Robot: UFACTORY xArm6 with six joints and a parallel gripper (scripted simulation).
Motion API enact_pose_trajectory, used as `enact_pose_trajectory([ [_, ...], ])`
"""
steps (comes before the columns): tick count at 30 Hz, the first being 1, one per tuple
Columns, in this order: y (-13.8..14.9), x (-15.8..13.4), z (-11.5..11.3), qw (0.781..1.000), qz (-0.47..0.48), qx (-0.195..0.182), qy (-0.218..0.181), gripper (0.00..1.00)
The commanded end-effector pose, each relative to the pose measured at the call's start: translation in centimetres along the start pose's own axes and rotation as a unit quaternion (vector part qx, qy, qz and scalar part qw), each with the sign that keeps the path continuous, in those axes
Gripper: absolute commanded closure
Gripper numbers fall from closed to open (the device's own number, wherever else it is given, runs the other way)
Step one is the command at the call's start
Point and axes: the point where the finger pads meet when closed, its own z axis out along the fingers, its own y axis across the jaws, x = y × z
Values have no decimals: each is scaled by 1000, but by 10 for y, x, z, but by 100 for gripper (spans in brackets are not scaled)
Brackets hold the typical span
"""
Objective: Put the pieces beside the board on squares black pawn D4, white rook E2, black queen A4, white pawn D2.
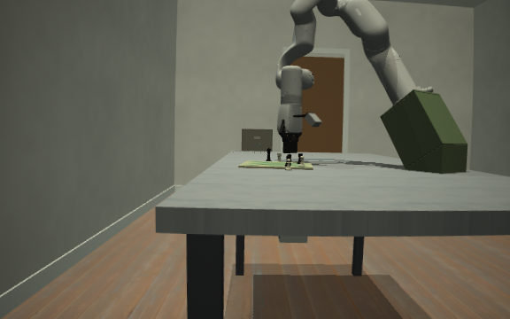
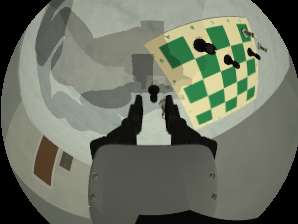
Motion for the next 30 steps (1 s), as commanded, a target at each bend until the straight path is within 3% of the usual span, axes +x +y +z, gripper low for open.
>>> enact_pose_trajectory([
  [1,0,-1,5,1000,0,-1,-1,66],
  [16,0,-1,28,1000,0,-1,-1,66],
  [30,0,-1,30,1000,0,-1,-1,66],
])
